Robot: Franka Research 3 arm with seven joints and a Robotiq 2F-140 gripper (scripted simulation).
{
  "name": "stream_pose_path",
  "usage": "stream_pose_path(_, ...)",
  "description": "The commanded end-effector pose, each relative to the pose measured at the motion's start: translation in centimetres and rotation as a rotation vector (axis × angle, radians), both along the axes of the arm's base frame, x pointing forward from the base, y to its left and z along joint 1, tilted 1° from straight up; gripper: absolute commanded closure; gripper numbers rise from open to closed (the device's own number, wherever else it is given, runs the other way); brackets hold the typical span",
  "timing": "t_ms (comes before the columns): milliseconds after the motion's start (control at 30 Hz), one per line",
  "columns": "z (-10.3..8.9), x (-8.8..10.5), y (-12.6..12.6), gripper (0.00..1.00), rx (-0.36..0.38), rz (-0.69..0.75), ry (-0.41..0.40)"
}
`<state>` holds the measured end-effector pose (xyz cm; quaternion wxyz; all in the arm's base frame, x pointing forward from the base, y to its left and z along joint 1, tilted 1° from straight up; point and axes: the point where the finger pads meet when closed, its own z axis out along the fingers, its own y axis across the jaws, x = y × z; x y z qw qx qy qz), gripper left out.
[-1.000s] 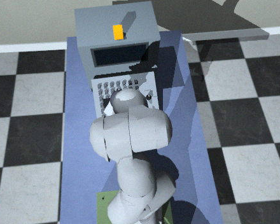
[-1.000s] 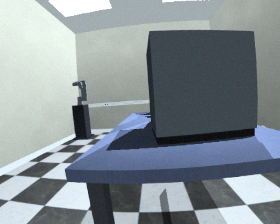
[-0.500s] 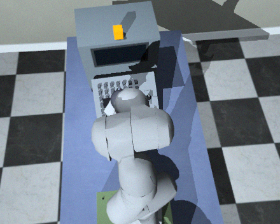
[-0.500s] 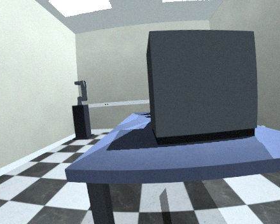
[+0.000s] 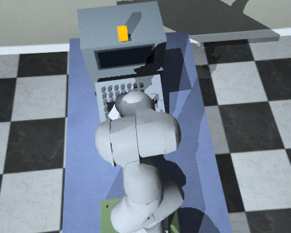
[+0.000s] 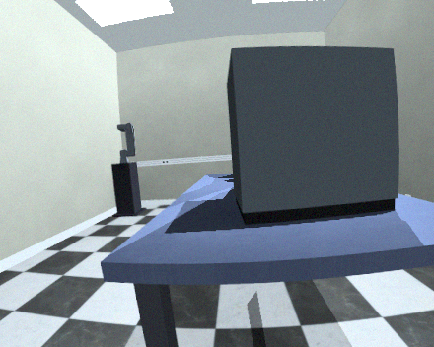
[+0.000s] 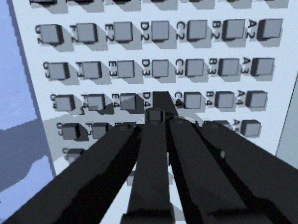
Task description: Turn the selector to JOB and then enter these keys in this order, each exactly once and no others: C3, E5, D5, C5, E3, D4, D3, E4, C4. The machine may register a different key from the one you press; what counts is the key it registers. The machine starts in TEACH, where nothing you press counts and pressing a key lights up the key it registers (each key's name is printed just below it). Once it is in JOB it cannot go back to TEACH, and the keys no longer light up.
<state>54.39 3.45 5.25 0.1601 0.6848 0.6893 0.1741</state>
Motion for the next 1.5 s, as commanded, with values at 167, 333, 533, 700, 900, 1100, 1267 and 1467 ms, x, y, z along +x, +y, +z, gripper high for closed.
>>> stream_pose_path(167,-0.23,0.16,0.05,0.90,-0.003,0.007,0.000)
stream_pose_path(333,-0.41,0.25,0.05,0.90,-0.003,0.007,0.000)
stream_pose_path(533,-0.55,0.32,0.06,0.90,-0.003,0.007,0.000)
stream_pose_path(700,-0.62,0.36,0.06,0.90,-0.003,0.007,0.000)
stream_pose_path(900,-0.66,0.38,0.06,0.90,-0.003,0.007,0.000)
stream_pose_path(1100,-0.66,0.38,0.06,0.90,-0.003,0.007,0.000)
stream_pose_path(1267,-0.66,0.38,0.06,0.90,-0.003,0.007,0.000)
stream_pose_path(1467,-0.66,0.38,0.06,0.90,-0.003,0.007,0.000)
